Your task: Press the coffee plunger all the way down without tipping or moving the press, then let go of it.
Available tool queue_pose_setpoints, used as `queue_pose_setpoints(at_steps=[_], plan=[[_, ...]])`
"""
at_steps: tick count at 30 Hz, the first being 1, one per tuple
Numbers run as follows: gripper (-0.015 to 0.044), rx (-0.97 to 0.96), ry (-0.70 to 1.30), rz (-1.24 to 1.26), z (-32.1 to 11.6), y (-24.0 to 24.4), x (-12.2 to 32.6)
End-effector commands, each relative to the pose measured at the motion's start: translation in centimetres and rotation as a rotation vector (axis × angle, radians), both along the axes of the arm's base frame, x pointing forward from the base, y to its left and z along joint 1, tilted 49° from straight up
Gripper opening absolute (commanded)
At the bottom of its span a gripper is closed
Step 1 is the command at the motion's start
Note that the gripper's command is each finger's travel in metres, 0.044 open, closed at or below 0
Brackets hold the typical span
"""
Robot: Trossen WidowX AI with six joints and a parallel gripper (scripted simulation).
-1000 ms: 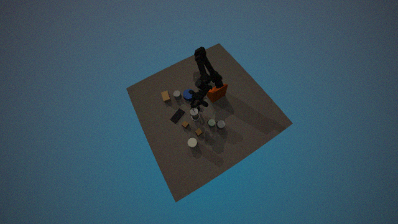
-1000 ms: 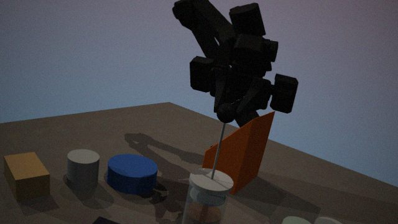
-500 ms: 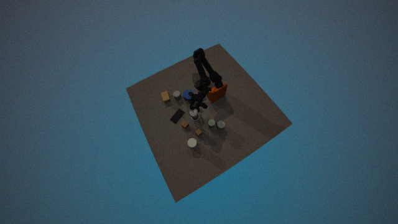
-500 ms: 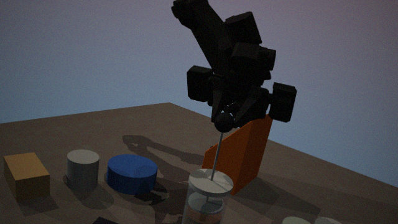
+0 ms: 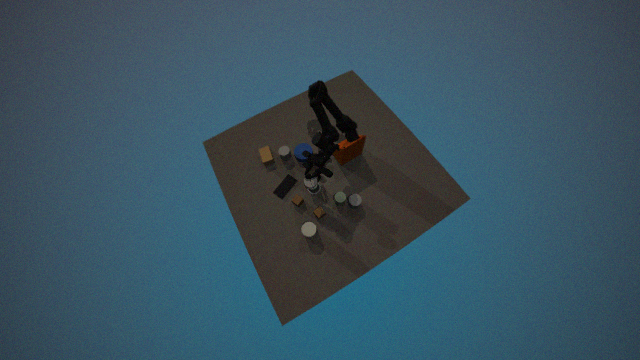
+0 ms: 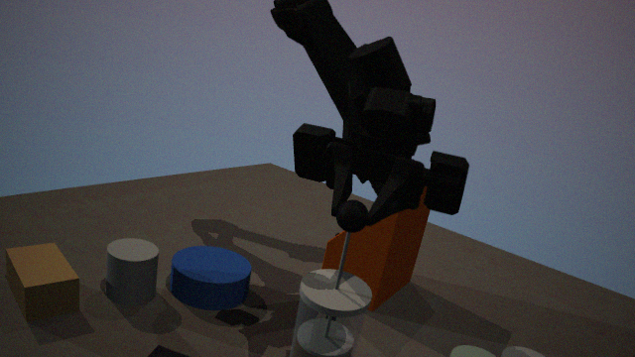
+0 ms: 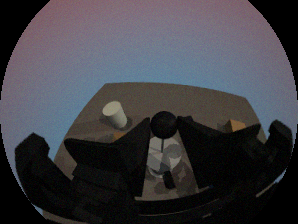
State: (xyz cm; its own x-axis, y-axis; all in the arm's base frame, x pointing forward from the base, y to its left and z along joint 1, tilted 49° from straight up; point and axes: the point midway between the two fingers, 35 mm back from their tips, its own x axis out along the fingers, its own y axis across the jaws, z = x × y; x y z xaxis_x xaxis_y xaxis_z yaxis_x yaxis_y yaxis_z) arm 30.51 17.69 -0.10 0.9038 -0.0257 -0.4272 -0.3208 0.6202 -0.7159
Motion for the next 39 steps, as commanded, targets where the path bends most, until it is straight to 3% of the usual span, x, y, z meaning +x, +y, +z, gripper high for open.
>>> queue_pose_setpoints(at_steps=[1, 39], plan=[[0.0124, -0.053, 0.041, -0.035, -2.0, -2.4, -0.2], [0.0124, -0.056, 0.032, -0.033, -3.6, -3.2, 1.9]])
